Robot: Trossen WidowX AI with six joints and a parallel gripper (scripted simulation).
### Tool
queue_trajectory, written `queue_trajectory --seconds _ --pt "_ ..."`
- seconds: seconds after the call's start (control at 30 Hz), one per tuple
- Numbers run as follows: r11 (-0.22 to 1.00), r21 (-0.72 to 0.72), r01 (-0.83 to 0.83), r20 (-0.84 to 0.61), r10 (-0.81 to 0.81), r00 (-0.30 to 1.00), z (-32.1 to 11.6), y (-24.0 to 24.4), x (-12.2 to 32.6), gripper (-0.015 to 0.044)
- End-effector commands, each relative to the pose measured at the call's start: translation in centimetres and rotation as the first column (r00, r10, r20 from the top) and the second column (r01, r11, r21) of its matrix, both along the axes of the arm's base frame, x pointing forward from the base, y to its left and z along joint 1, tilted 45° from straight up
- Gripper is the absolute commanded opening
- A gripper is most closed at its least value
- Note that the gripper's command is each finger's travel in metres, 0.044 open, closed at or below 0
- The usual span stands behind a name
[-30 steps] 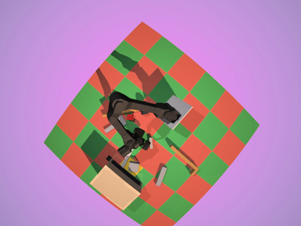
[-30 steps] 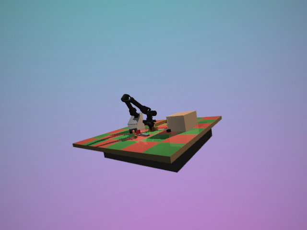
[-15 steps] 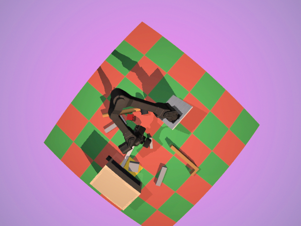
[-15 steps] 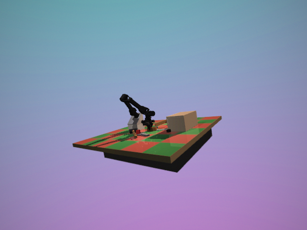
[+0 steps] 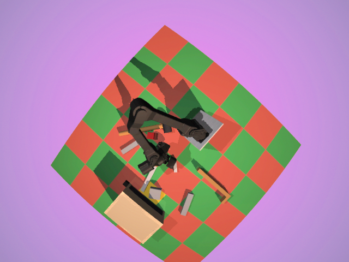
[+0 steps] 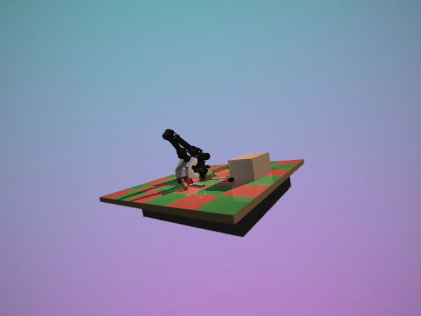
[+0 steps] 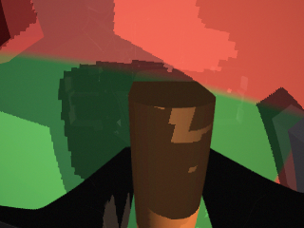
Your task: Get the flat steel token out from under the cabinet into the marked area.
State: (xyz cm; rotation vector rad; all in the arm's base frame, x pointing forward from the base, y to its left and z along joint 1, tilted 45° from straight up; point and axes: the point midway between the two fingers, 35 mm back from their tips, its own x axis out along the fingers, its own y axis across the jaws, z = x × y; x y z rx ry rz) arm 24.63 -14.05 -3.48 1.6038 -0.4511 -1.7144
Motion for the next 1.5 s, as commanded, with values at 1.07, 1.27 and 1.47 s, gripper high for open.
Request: queue_trajectory --seconds 1.07,1.27,1.47 --pt "1.000 0.004 -0.001 -0.011 0.001 1.000 0.9 0.7 -0.4 0.0270" --pt "1.000 0.004 -0.008 -0.017 0.008 1.000 2.4 2.0 -0.5 0.0270" --pt "1.000 0.004 -0.014 -0.023 0.015 1.000 3.6 3.3 -0.6 0.0270"
